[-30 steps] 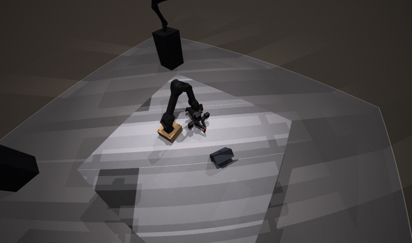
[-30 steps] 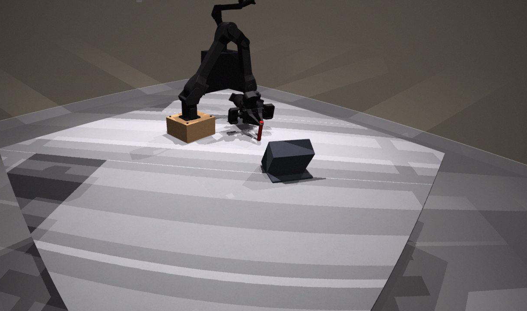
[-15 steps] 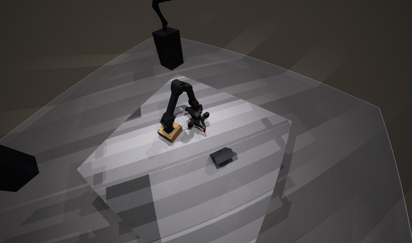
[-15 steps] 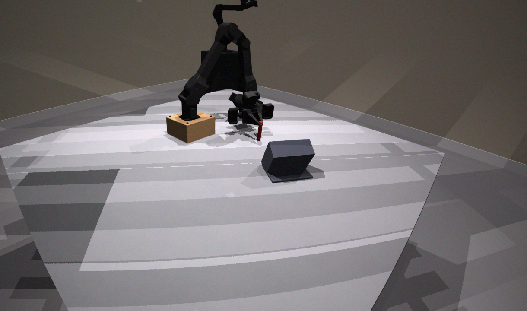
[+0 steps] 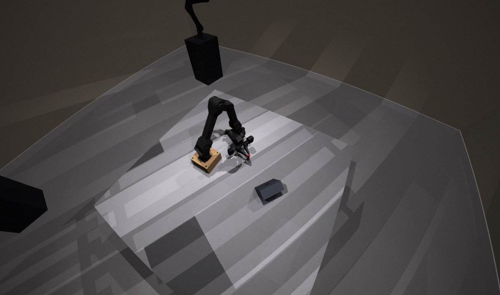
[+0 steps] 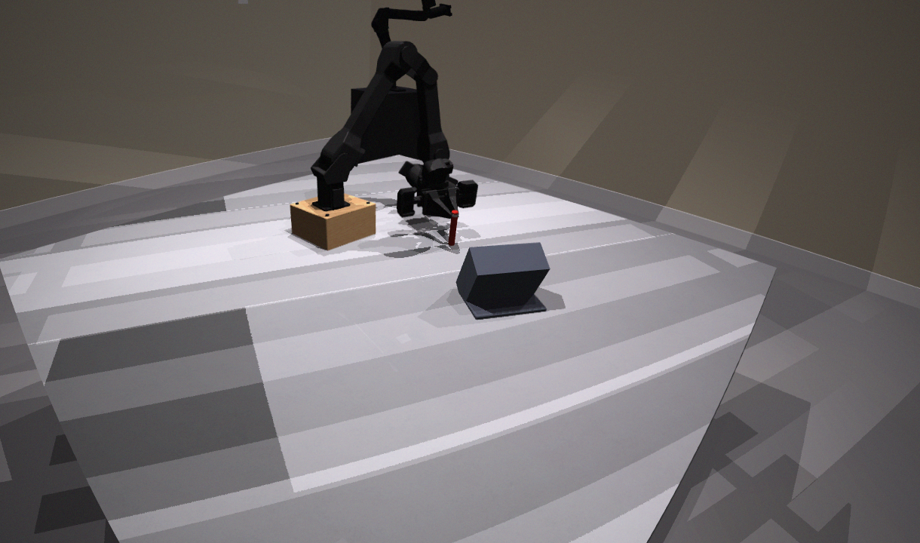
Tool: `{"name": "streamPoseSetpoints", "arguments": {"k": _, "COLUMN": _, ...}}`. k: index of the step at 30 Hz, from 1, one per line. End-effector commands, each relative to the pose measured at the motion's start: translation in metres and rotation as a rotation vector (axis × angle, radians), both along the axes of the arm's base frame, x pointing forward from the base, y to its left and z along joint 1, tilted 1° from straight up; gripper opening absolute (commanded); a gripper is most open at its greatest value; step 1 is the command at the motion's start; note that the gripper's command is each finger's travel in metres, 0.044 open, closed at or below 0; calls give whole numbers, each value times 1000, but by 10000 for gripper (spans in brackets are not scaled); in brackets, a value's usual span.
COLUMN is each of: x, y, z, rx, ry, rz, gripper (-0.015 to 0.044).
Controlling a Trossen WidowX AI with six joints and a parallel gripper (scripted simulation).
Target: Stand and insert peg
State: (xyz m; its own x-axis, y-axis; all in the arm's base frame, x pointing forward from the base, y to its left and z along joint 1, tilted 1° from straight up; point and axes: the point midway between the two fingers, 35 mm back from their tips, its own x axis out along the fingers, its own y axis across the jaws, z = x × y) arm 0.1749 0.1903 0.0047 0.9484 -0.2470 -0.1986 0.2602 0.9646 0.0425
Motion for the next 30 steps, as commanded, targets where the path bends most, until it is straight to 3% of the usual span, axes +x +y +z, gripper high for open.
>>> {"name": "streamPoseSetpoints", "arguments": {"k": 1, "x": -1, "y": 1, "z": -2, "rx": 0, "ry": 0, "rz": 0, "gripper": 51}}
{"name": "streamPoseSetpoints", "arguments": {"k": 30, "x": -6, "y": 2, "z": -3, "rx": -1, "ry": -13, "rz": 0, "gripper": 51}}
